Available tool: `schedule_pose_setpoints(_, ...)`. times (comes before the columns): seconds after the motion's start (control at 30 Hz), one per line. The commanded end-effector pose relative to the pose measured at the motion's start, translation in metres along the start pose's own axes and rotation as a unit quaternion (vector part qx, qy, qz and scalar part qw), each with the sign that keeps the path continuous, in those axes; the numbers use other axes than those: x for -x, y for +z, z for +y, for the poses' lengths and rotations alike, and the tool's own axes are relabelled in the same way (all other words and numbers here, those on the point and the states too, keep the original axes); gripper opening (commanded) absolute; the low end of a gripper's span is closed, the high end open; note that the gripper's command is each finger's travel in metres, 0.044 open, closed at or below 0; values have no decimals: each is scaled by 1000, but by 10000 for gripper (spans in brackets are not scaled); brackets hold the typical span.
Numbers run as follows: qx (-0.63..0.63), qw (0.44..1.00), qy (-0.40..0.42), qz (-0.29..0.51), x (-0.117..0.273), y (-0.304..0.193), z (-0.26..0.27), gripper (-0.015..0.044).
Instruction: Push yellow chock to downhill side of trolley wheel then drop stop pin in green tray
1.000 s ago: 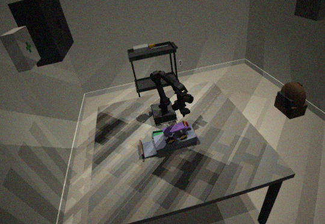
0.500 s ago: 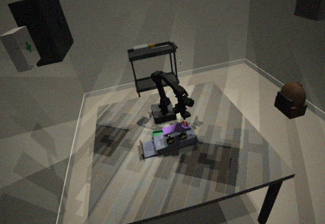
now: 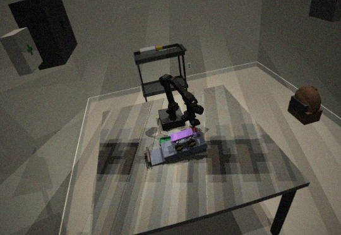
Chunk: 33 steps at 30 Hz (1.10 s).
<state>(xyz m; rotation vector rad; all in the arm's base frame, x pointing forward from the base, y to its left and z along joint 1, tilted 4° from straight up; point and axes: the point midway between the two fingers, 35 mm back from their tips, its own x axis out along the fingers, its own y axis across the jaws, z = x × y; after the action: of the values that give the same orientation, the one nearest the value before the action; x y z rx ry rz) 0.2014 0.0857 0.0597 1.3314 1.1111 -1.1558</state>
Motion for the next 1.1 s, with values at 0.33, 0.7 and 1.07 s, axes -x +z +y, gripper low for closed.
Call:
schedule_pose_setpoints(0.33,0,1000,-11,-3,-25,2,-6,190)
schedule_pose_setpoints(0.7,0,1000,-11,-3,-26,2,-6,190)
schedule_pose_setpoints(1.07,0,1000,-11,-3,-31,2,-6,190)
